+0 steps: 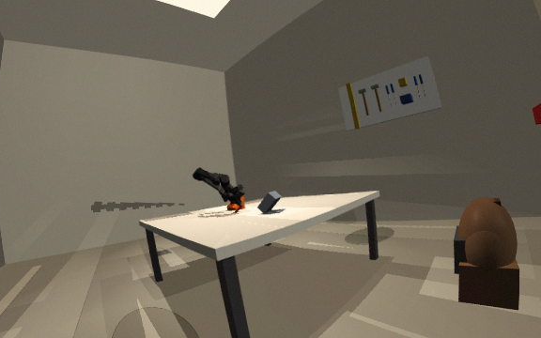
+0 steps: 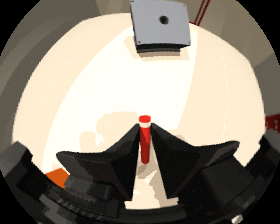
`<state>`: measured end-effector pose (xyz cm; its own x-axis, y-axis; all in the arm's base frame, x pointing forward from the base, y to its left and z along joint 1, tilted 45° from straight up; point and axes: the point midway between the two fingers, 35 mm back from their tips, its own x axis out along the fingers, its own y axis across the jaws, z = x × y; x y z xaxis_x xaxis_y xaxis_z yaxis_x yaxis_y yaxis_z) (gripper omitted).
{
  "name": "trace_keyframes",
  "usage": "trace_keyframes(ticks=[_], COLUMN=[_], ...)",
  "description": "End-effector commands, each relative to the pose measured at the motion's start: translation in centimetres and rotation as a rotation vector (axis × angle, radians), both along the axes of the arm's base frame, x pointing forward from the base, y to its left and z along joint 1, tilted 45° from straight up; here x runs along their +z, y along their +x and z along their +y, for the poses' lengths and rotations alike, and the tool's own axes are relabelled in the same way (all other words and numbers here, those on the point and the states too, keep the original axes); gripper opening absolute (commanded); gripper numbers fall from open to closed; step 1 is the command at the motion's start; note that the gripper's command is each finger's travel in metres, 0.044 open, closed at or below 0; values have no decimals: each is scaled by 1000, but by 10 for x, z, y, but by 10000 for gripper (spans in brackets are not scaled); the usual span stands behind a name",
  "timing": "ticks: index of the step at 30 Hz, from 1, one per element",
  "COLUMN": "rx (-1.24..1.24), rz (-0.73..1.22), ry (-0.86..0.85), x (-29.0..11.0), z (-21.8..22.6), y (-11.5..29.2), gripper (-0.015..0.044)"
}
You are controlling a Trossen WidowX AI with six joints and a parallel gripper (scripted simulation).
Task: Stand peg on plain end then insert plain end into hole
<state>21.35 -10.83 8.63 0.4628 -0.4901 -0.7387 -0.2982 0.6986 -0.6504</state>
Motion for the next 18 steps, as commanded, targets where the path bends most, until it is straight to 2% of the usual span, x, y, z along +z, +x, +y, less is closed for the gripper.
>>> trace_keyframes(ticks=[1,18], rx=[29,126], rz=[-29,-131], ry=[9,52], x=[2,8], z=[1,3], y=[-3,-12], gripper=[49,49])
